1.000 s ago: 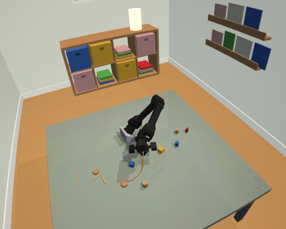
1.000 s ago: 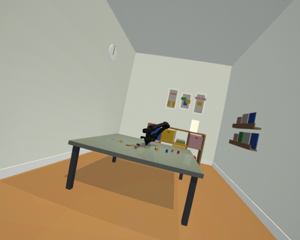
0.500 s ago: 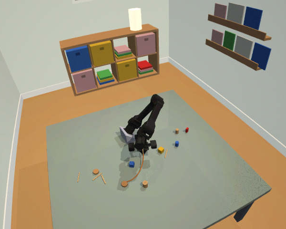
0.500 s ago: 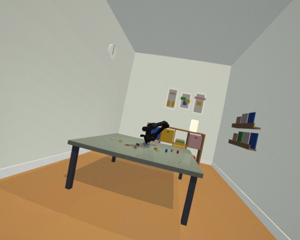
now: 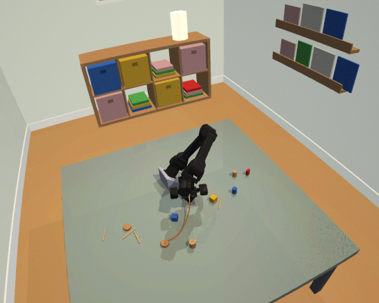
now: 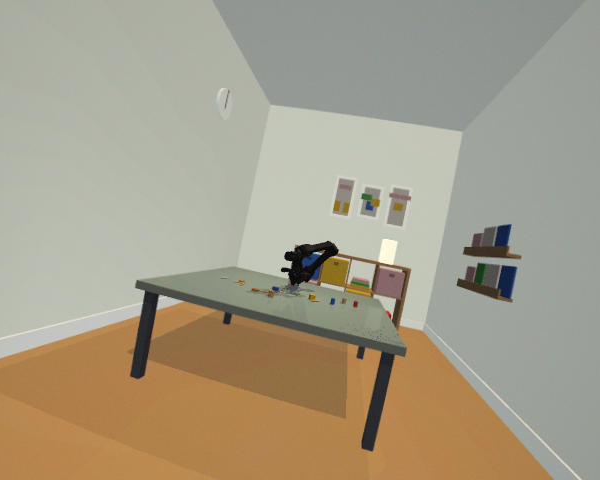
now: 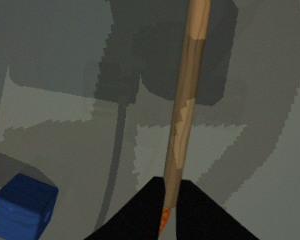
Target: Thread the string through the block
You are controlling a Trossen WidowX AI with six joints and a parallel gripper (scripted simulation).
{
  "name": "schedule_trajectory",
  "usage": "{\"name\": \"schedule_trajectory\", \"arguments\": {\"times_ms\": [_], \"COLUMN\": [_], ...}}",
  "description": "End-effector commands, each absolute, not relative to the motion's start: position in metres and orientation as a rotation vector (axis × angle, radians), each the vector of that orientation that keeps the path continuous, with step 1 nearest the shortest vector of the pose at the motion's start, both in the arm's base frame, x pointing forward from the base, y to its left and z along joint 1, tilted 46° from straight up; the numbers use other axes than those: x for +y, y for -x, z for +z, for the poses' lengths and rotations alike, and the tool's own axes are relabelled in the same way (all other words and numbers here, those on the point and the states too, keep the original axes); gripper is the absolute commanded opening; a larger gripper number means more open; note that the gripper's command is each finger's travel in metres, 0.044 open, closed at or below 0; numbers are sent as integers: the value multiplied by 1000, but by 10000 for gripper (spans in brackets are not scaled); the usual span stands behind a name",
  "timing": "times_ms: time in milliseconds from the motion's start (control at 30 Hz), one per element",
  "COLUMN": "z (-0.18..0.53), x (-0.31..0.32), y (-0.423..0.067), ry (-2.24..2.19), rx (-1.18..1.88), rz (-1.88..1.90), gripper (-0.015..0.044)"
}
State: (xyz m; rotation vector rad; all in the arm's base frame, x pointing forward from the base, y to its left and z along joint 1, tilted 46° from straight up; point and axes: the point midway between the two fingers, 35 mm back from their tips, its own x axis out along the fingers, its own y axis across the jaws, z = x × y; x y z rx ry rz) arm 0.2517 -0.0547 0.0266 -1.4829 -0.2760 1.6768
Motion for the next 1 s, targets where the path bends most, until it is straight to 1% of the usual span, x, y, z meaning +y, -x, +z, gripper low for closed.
{"name": "schedule_trajectory", "arguments": {"times_ms": [0, 967], "z": [27, 22], "x": [-55, -70], "y": [-252, -286], "ry": [1484, 1746], "rx": [-278, -607], "rz": [1677, 1686], "gripper": [0, 0]}}
